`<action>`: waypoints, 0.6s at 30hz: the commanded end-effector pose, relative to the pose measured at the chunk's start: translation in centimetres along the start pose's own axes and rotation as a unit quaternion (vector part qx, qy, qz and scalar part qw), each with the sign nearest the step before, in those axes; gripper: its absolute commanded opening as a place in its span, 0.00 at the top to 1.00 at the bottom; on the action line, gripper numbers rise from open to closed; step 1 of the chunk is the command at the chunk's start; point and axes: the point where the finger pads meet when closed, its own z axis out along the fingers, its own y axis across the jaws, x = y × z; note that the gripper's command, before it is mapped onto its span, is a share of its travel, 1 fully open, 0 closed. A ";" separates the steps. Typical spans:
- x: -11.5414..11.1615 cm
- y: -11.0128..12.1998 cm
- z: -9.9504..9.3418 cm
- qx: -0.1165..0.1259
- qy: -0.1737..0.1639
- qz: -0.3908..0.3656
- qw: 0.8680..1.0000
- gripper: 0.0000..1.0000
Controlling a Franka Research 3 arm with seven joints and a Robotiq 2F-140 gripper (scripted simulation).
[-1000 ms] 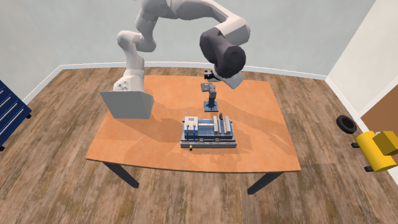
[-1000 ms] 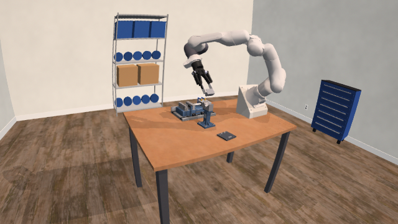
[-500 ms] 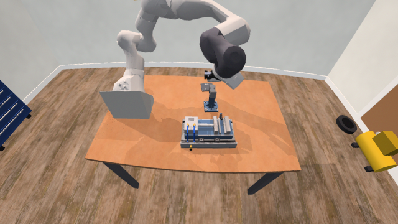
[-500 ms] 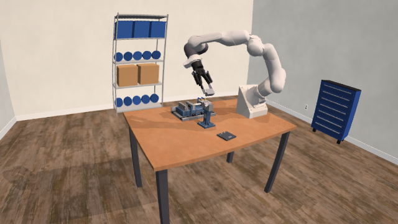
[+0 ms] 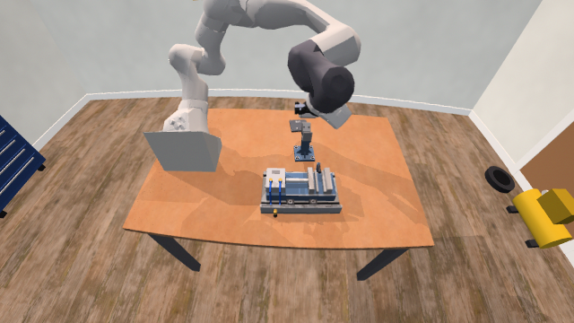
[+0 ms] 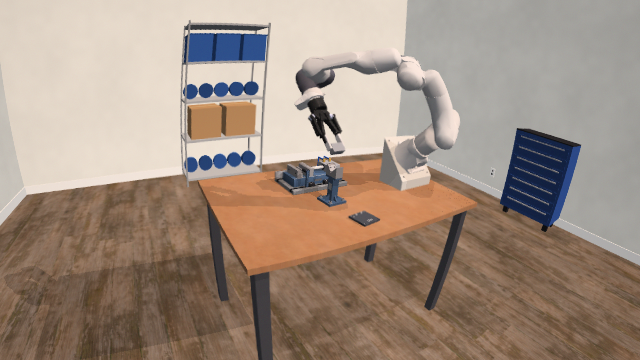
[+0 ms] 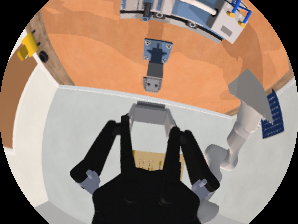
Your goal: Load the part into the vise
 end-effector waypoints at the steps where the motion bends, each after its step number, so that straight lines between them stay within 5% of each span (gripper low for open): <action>1: 0.0 -0.1 0.1 0.002 -0.003 0.001 1.000 1.00; 18: 0.6 -0.1 0.8 0.002 -0.003 0.001 1.000 1.00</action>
